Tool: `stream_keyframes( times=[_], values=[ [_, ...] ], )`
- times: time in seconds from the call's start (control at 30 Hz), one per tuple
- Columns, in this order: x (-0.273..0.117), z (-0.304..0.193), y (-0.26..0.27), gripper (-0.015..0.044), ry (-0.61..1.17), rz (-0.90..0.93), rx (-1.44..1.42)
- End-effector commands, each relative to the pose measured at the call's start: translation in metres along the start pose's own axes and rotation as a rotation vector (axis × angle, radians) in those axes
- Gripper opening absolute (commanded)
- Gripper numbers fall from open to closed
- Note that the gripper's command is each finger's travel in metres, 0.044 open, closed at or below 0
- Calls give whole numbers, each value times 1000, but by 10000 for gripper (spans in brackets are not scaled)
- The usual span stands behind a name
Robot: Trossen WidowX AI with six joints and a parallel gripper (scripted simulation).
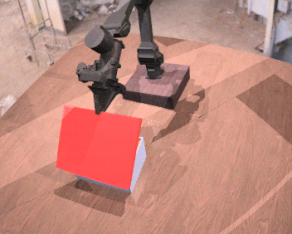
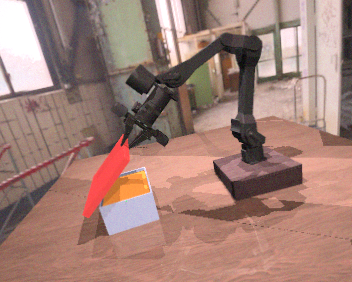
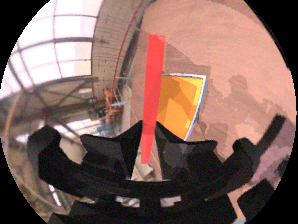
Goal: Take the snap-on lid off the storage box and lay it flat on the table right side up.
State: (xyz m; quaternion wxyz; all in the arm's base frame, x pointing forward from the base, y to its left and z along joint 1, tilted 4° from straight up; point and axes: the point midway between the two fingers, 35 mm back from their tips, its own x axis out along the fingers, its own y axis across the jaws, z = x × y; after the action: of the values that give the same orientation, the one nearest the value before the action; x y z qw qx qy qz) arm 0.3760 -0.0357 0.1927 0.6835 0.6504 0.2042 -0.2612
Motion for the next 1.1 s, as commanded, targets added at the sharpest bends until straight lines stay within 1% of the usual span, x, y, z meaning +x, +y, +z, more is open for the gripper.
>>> stream_keyframes(
  times=[0.0,0.73,1.07],
  values=[
    [-5,1,9,0,-5,16,5],
    [-22,1,29,0,-5,16,5],
    [-21,-19,20,0,-4,16,7]
  ],
)
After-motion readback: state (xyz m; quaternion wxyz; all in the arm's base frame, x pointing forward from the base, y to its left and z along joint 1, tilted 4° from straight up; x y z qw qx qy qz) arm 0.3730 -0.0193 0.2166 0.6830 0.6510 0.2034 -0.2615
